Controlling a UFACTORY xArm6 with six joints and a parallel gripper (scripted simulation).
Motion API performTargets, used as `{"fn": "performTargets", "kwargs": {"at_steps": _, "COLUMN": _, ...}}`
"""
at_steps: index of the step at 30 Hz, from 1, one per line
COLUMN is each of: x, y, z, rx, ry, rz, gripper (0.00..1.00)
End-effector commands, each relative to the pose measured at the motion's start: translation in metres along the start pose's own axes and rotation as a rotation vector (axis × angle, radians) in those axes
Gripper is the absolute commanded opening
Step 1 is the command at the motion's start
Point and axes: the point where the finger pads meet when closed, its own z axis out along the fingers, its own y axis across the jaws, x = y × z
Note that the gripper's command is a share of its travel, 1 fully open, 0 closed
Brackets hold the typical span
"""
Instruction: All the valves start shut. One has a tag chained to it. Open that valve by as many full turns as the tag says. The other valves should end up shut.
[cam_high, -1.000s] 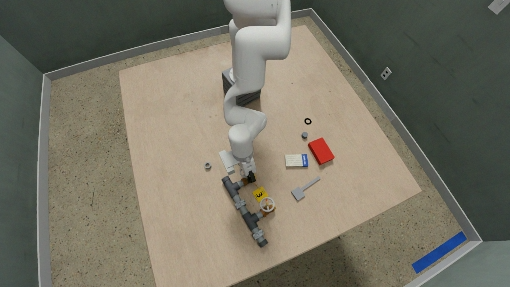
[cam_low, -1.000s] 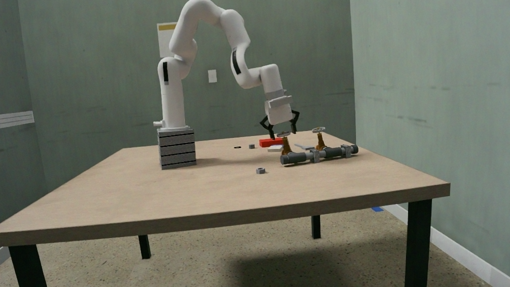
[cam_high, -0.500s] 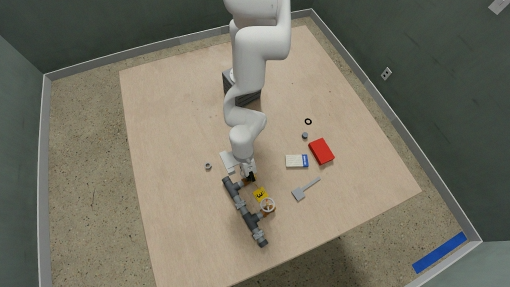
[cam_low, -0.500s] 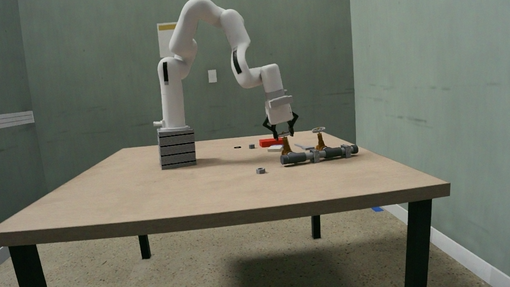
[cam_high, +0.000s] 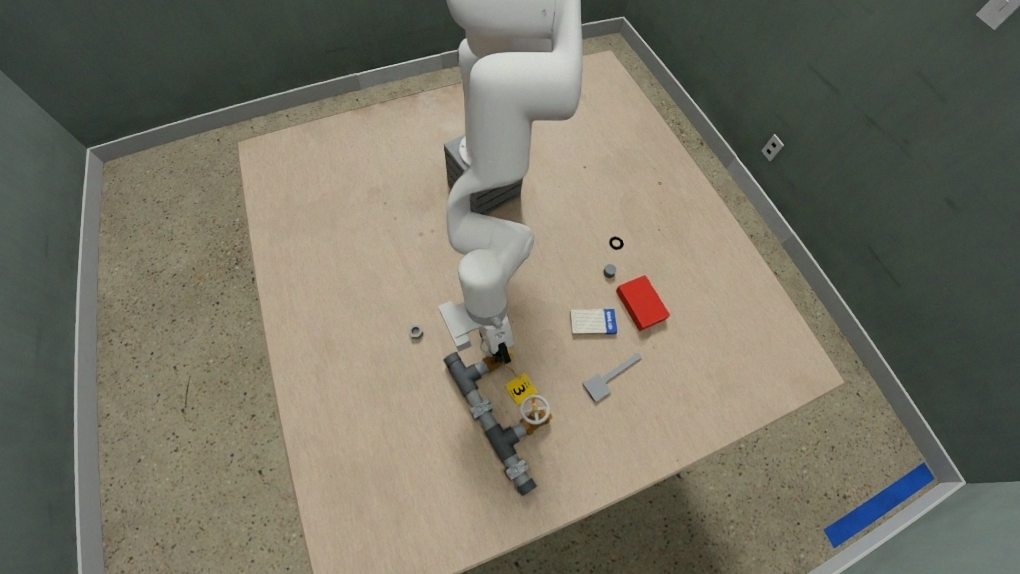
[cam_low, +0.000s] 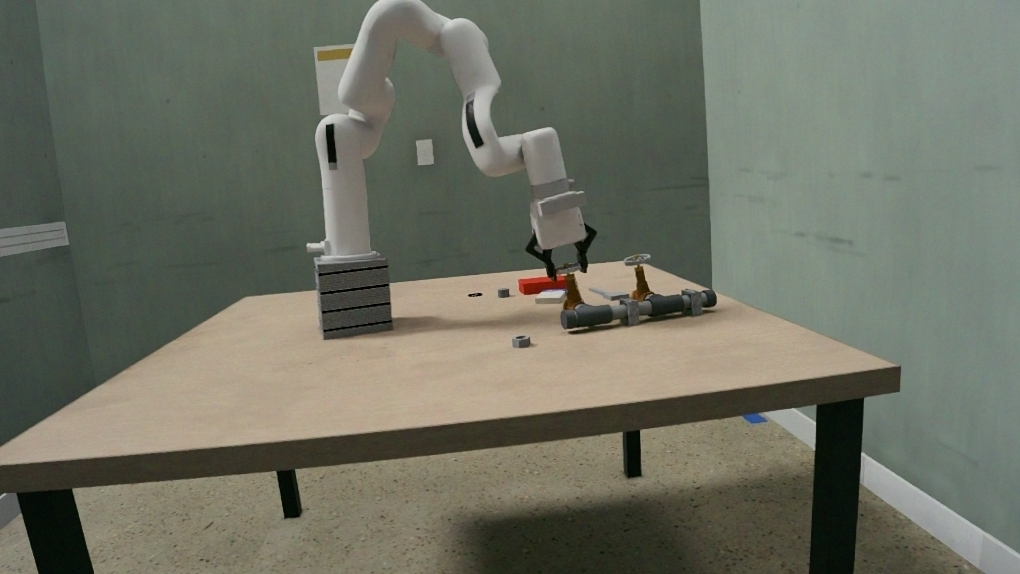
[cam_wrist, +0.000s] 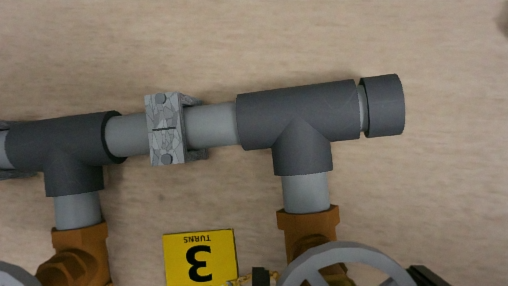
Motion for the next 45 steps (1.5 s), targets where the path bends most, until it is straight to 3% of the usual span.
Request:
{"fn": "performTargets", "kwargs": {"at_steps": 1, "x": 0.0006, "y": -0.0016, "z": -0.0011, "rx": 0.003, "ry": 0.002, "rz": -0.007, "gripper": 0.0}}
{"fn": "performTargets", "kwargs": {"at_steps": 18, "x": 0.0006, "y": -0.0016, "z": -0.0011, "rx": -0.003, "ry": 0.007, "rz": -0.548, "gripper": 0.0}}
{"fn": "performTargets", "kwargs": {"at_steps": 19, "x": 0.0006, "y": -0.0016, "z": -0.0011, "rx": -0.004, "ry": 0.008, "rz": -0.662, "gripper": 0.0}}
{"fn": "performTargets", "kwargs": {"at_steps": 33, "x": 0.0006, "y": -0.0016, "z": -0.0011, "rx": -0.007, "ry": 0.009, "rz": -1.173, "gripper": 0.0}}
{"fn": "performTargets", "kwargs": {"at_steps": 45, "x": 0.0006, "y": -0.0016, "z": -0.0011, "rx": 0.002, "ry": 0.003, "rz": -1.221, "gripper": 0.0}}
